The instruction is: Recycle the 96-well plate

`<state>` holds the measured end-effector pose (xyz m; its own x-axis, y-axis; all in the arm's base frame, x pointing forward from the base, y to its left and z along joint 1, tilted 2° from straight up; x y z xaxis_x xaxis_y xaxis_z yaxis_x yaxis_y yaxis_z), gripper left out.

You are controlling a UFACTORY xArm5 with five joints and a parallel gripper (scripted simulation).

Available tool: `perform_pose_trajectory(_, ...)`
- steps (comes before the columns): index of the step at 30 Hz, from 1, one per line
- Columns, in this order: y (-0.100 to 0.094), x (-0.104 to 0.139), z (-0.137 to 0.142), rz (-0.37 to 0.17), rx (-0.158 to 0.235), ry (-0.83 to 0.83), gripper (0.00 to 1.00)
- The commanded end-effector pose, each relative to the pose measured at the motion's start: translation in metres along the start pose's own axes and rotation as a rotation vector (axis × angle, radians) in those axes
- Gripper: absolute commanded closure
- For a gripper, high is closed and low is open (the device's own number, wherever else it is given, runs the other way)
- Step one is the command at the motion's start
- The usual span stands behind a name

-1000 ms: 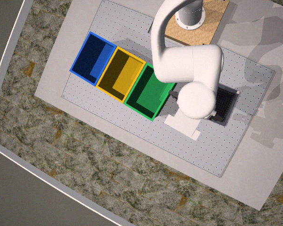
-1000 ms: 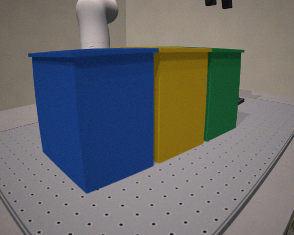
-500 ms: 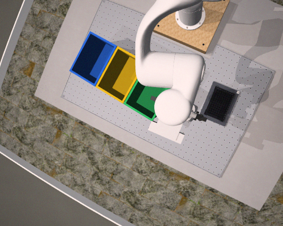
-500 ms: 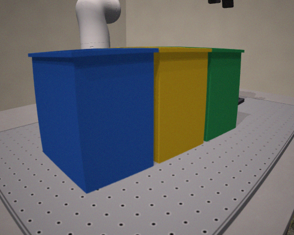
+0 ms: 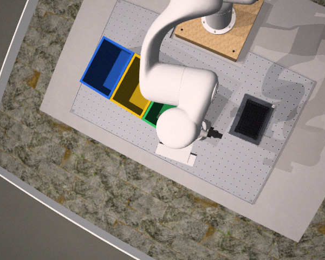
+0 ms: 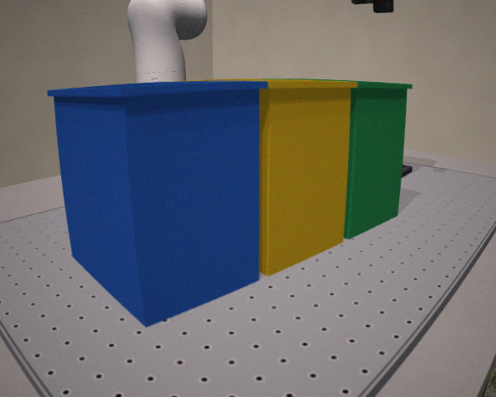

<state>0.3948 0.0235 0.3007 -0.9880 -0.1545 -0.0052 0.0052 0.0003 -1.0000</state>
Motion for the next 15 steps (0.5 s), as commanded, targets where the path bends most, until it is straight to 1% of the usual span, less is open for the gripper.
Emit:
perform_pose_trajectory(1, 0.004, 0.000, -0.019, -0.021, -0.001, 0.071, 0.00)
perform_pose_trajectory(3, 0.004, 0.000, -0.019, -0.021, -0.001, 0.071, 0.00)
perform_pose_trajectory(15, 0.019, 0.009, -0.077, -0.023, 0.002, 0.071, 0.00)
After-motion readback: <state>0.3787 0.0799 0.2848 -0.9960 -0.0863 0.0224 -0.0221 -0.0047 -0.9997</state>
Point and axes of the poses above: the point where the finger pads meet when closed, its own y axis out along the fingers, its own z axis across the jaws, x = y × z, the point moved 5 cm from there along -y, back along the fingers, and after that the axes turned 13 degrees about -y, right-handed, at the moved point
